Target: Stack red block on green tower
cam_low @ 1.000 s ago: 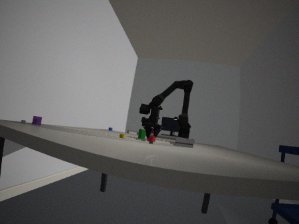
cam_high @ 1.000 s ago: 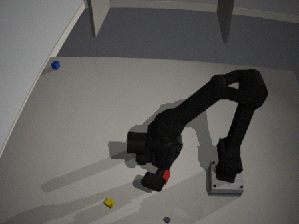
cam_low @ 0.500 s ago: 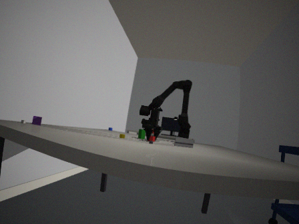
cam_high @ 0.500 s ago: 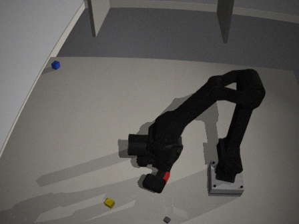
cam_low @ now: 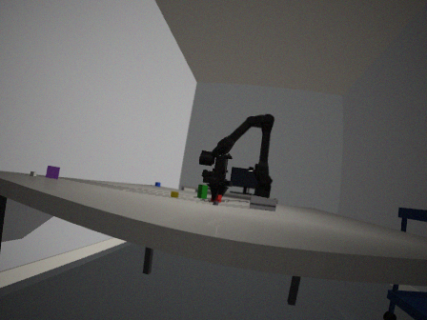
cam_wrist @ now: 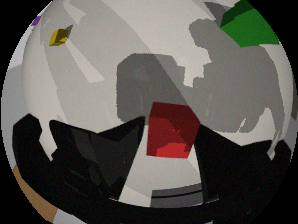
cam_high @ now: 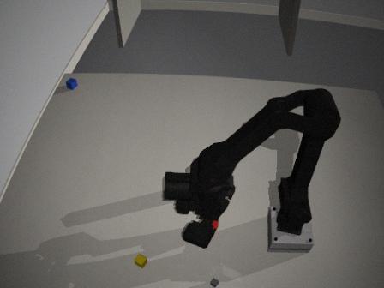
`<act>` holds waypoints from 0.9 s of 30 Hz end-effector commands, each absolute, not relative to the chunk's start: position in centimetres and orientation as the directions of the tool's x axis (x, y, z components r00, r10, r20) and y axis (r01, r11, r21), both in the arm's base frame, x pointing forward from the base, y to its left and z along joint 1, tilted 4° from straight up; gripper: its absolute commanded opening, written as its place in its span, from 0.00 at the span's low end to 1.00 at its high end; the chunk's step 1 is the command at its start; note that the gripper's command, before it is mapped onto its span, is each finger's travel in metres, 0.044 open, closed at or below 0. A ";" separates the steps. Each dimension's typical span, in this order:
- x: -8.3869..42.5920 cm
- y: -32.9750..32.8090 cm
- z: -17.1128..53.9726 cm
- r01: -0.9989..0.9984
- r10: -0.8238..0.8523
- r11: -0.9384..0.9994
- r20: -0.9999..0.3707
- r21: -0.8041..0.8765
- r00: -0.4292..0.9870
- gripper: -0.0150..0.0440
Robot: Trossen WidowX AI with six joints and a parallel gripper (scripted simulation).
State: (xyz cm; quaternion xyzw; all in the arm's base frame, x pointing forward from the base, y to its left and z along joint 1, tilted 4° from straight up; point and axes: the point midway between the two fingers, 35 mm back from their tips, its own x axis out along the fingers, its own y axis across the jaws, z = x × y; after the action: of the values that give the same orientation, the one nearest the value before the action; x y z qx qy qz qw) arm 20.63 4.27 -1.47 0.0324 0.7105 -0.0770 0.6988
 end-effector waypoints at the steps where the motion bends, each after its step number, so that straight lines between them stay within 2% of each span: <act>1: 20.6 4.3 -1.5 0.151 -0.061 0.987 -0.998 -0.063 -0.021 0.47; 8: 20.6 4.3 -1.5 0.151 -0.061 0.987 -0.998 -0.063 -0.021 0.39; 11: 20.7 4.3 -0.9 0.150 -0.062 0.987 -0.998 -0.064 -0.021 0.25; 27: 20.8 4.9 7.0 0.147 -0.064 0.987 -0.998 -0.067 -0.019 0.25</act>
State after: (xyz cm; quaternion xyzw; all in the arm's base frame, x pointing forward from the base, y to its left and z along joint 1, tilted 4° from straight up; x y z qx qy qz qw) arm 20.79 4.79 5.28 0.0289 0.7116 -0.0739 0.6981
